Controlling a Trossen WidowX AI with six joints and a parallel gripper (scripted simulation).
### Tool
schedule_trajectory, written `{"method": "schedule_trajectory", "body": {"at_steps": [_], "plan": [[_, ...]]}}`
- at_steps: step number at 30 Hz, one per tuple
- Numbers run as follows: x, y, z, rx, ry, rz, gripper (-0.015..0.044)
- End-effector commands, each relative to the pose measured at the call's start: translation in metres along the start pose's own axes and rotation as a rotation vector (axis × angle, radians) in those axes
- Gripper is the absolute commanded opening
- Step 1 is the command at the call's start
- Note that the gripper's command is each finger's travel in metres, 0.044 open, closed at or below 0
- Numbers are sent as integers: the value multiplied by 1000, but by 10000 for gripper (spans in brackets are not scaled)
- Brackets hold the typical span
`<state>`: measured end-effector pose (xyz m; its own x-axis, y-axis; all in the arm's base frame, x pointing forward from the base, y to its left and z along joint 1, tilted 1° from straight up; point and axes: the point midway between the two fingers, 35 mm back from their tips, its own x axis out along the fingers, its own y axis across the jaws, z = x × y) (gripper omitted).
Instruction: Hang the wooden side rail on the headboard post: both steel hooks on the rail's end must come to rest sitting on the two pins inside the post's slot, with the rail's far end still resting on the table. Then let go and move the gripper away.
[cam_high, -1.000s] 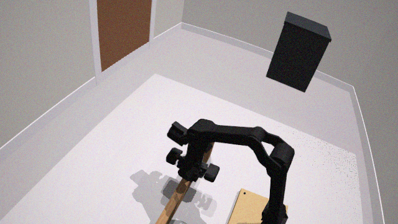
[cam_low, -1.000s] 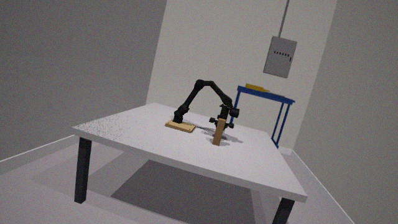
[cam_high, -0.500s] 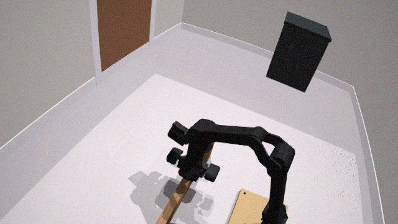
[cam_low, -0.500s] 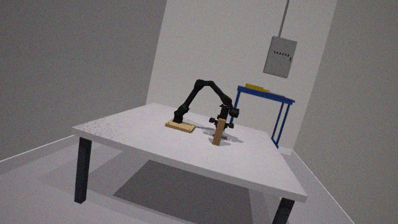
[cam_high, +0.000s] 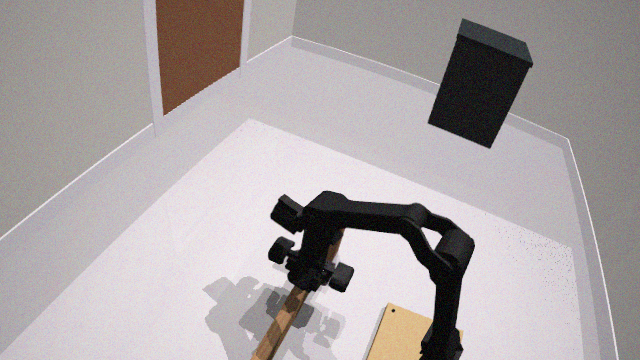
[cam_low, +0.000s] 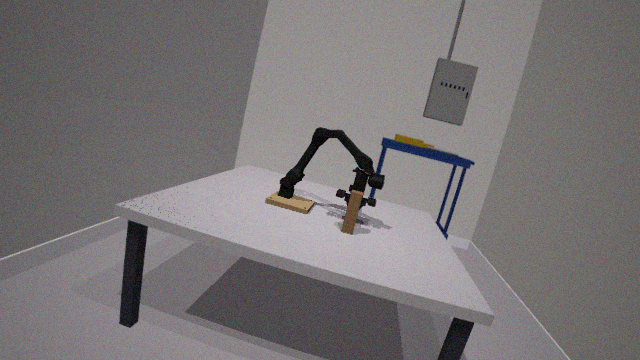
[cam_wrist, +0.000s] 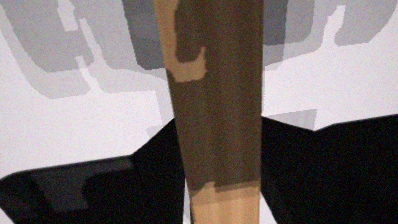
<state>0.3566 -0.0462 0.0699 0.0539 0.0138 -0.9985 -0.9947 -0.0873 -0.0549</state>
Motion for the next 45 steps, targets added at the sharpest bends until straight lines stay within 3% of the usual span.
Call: {"method": "schedule_trajectory", "body": {"at_steps": [1, 45], "plan": [[-1, 0, -1, -8, 3, -2, 0], [-3, -2, -5, -8, 3, -2, 0]]}}
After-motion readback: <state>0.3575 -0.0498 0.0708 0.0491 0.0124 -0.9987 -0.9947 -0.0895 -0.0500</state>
